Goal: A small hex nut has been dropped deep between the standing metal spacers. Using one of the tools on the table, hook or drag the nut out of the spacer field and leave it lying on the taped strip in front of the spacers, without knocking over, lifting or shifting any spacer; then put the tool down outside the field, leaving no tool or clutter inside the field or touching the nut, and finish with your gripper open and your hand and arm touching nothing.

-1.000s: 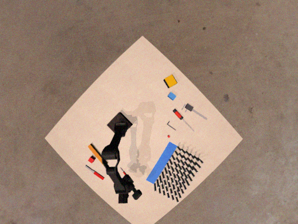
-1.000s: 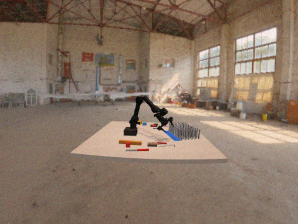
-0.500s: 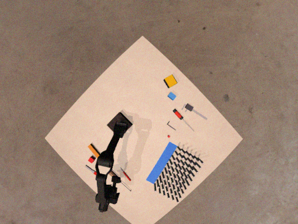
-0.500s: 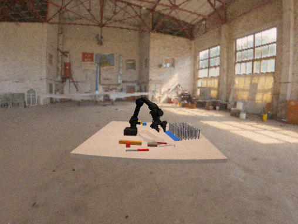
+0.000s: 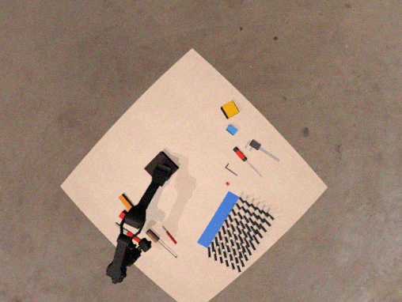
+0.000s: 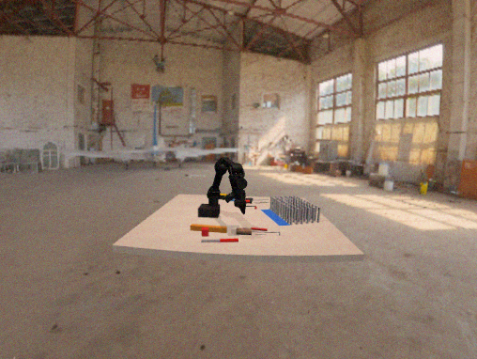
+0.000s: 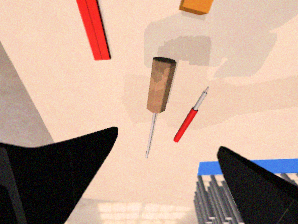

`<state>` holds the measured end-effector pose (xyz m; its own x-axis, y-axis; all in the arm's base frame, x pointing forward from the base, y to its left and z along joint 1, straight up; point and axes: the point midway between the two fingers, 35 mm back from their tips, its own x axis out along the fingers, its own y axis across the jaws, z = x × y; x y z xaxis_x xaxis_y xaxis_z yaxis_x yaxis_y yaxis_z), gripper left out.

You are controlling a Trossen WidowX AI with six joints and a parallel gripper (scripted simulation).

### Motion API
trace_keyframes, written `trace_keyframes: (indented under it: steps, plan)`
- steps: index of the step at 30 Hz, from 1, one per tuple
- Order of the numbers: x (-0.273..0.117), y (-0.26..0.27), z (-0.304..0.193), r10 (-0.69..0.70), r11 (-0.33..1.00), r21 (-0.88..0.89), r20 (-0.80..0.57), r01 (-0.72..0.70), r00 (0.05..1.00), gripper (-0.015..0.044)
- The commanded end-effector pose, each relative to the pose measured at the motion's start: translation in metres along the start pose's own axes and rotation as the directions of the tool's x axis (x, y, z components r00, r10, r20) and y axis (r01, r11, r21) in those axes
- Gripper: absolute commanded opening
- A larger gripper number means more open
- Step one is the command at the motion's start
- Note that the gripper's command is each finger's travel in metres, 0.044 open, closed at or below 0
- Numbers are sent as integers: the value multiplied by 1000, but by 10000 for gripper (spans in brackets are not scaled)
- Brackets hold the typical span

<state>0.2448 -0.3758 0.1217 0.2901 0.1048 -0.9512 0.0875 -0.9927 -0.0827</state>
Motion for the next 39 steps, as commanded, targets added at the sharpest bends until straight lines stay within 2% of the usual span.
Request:
trace_keyframes:
  steps: [1,5,10,26,32,39]
  plan:
    - [2,0,2,-15,999,33,12,15,1000,440]
    - [9,2,3,-15,999,33,12,15,1000,440]
    - [58,7,15,-15,999,33,12,15,1000,440]
    - [60,8,13,-14,999,29,6,14,1000,440]
    - [60,8,13,-14,999,29,6,14,1000,282]
    - [60,8,13,-14,999,29,6,14,1000,280]
